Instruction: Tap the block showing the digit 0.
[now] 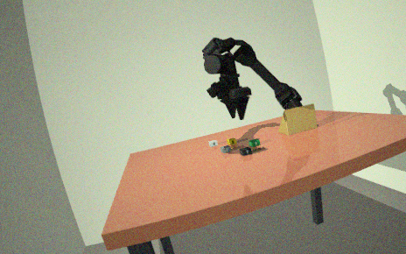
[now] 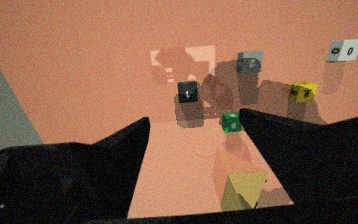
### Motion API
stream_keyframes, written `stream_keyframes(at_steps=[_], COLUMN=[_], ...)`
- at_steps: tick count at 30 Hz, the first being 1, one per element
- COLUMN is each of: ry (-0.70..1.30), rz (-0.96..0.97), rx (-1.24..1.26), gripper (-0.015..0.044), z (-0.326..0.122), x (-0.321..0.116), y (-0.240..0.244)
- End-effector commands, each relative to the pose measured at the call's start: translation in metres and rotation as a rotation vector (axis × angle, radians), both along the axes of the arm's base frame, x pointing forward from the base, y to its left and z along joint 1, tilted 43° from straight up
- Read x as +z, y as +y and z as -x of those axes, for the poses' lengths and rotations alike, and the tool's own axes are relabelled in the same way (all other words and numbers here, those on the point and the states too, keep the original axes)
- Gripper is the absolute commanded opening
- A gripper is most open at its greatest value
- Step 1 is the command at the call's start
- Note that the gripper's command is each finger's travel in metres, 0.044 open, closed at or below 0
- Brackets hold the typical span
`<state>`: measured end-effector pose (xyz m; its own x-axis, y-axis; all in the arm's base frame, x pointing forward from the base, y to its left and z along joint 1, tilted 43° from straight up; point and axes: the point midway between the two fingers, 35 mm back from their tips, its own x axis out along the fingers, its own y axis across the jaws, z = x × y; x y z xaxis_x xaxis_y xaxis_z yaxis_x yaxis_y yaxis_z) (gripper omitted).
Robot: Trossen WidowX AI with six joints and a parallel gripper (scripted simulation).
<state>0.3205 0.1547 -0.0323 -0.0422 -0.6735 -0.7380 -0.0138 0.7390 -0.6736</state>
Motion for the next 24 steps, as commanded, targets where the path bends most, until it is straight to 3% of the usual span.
stream_keyframes(at_steps=[1, 7, 14, 24], ry=[0.001, 0.001, 0.001, 0.001], rz=[-0.003, -0.003, 0.003, 0.003], rx=[-0.006, -0.006, -0.006, -0.006], gripper=[0.0400, 0.0400, 0.0400, 0.0400], z=[0.000, -0.001, -0.037, -0.037], x=[0.000, 0.002, 0.075, 0.077], y=[0.001, -0.002, -0.085, -0.088])
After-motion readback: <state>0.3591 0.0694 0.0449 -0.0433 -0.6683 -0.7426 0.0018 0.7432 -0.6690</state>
